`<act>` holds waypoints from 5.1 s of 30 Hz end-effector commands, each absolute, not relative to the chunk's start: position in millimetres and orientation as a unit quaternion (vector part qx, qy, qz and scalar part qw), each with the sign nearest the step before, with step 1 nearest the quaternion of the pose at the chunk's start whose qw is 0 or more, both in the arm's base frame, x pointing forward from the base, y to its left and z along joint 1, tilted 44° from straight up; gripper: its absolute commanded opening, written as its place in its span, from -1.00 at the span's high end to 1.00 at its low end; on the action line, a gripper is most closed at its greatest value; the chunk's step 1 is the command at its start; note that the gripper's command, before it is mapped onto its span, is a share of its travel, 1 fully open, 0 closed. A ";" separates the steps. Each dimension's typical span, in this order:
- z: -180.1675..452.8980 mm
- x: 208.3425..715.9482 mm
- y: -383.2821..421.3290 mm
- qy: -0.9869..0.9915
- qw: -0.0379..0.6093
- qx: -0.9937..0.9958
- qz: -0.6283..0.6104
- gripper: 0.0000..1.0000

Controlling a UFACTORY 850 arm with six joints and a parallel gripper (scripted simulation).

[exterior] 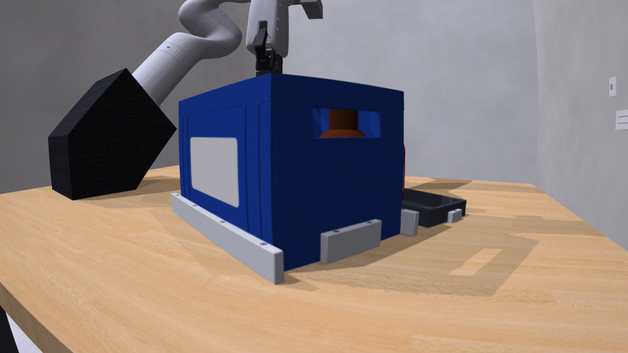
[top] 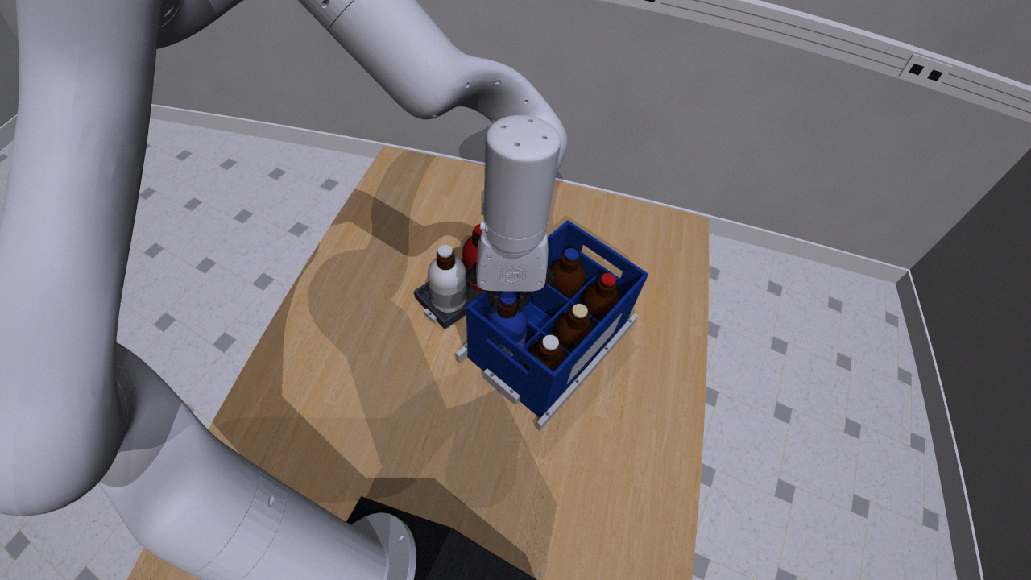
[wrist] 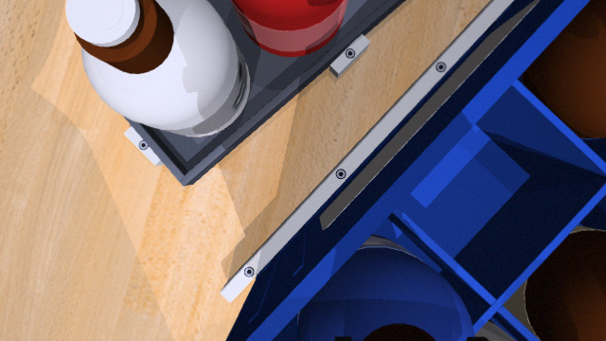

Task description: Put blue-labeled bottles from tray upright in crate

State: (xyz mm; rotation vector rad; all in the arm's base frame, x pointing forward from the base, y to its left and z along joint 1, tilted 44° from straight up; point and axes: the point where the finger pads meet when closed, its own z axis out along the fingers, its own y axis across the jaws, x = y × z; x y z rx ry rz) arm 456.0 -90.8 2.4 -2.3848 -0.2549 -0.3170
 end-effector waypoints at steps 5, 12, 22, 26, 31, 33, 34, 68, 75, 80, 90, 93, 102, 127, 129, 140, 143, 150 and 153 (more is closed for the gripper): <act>-1.6 457.7 -87.6 -0.099 0.353 -0.922 -0.124 1.00; -4.4 458.4 -84.9 -0.099 0.353 -0.922 -0.124 1.00; -7.1 458.9 -82.4 -0.099 0.353 -0.922 -0.124 1.00; -8.2 459.2 -81.4 -0.099 0.353 -0.922 -0.124 1.00; -9.1 459.4 -80.5 -0.099 0.353 -0.922 -0.124 1.00; -9.3 459.4 -80.3 -0.099 0.353 -0.922 -0.124 1.00; -9.5 459.5 -80.2 -0.099 0.353 -0.922 -0.124 1.00; -11.9 460.0 -78.0 -0.099 0.353 -0.922 -0.124 1.00; -11.9 460.0 -78.0 -0.099 0.353 -0.922 -0.124 1.00; -11.9 460.0 -78.0 -0.099 0.353 -0.922 -0.124 1.00; -12.0 460.0 -77.9 -0.099 0.353 -0.922 -0.124 1.00; -12.2 460.1 -77.7 -0.099 0.353 -0.922 -0.124 1.00; -13.1 460.3 -76.8 -0.099 0.353 -0.922 -0.124 1.00; -20.2 461.8 -70.1 -0.099 0.353 -0.922 -0.124 1.00; -20.9 461.9 -69.5 -0.099 0.353 -0.922 -0.124 1.00; -23.6 462.5 -67.0 -0.099 0.353 -0.922 -0.124 1.00; -24.3 462.7 -66.4 -0.099 0.353 -0.922 -0.124 1.00; -25.2 462.9 -65.5 -0.099 0.353 -0.922 -0.124 1.00; -25.4 462.9 -65.3 -0.099 0.353 -0.922 -0.124 1.00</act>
